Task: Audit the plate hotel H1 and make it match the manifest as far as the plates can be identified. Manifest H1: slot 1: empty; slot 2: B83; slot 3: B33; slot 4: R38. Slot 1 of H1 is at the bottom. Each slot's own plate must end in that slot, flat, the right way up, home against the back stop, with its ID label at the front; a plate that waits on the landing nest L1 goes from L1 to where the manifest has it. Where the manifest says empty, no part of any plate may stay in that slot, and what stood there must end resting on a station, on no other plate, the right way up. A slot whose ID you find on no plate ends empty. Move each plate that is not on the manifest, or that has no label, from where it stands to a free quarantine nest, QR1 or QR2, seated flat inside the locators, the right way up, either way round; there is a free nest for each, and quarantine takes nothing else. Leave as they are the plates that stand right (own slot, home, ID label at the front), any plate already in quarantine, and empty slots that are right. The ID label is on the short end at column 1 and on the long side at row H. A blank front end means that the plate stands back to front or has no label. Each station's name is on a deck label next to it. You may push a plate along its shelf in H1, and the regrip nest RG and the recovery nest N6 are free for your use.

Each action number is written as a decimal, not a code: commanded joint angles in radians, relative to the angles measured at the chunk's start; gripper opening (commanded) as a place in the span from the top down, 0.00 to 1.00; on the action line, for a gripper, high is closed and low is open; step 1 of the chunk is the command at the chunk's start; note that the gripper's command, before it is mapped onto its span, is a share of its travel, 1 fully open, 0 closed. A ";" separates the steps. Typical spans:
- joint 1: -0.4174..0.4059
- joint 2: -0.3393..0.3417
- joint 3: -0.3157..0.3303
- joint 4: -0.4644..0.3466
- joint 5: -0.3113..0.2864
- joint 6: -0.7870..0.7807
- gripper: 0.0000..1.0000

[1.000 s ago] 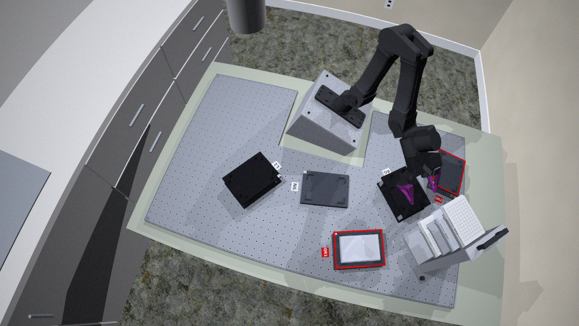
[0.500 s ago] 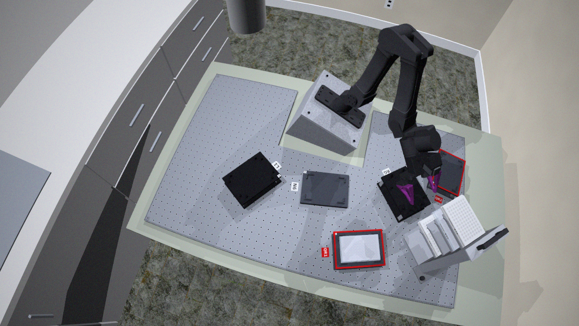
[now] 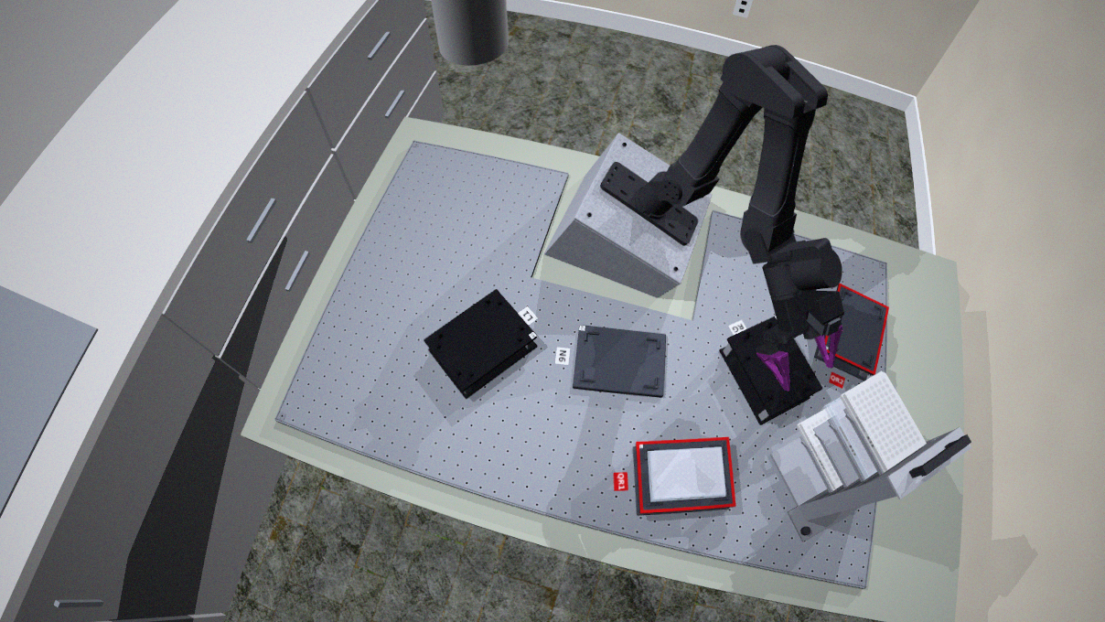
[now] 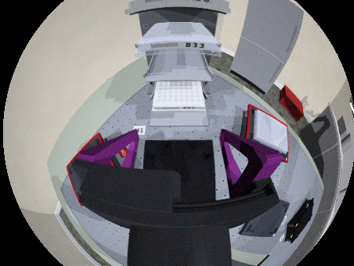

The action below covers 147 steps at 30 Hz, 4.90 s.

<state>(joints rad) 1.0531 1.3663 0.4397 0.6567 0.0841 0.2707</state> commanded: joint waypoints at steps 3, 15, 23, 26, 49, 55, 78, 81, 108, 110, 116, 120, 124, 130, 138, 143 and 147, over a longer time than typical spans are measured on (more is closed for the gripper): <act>-0.008 0.000 0.033 0.023 0.001 -0.009 0.00; -0.008 0.000 0.033 0.023 0.001 -0.009 0.00; -0.008 0.000 0.033 0.023 0.001 -0.009 0.00; -0.008 0.000 0.033 0.023 0.001 -0.009 0.00; 0.012 -0.057 -0.050 0.031 0.016 0.000 0.00; 0.022 -0.087 -0.081 0.031 0.024 0.006 0.00; 0.057 -0.085 -0.166 0.079 0.053 0.016 0.00; 0.065 -0.079 -0.183 0.101 0.061 0.018 0.00; 0.041 0.049 -0.099 0.198 0.048 0.006 0.00; 0.041 0.050 -0.099 0.198 0.048 0.006 0.00; 0.046 0.043 -0.118 0.188 0.048 0.009 0.00; 0.046 0.043 -0.118 0.188 0.048 0.009 0.00; 0.046 0.043 -0.118 0.188 0.048 0.009 0.00; 0.046 0.043 -0.118 0.188 0.048 0.009 0.00; 0.046 0.043 -0.118 0.188 0.048 0.009 0.00; 0.046 0.043 -0.118 0.188 0.048 0.009 0.00; 0.046 0.043 -0.118 0.188 0.048 0.009 0.00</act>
<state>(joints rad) 1.1015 1.4120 0.3099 0.8295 0.1310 0.2817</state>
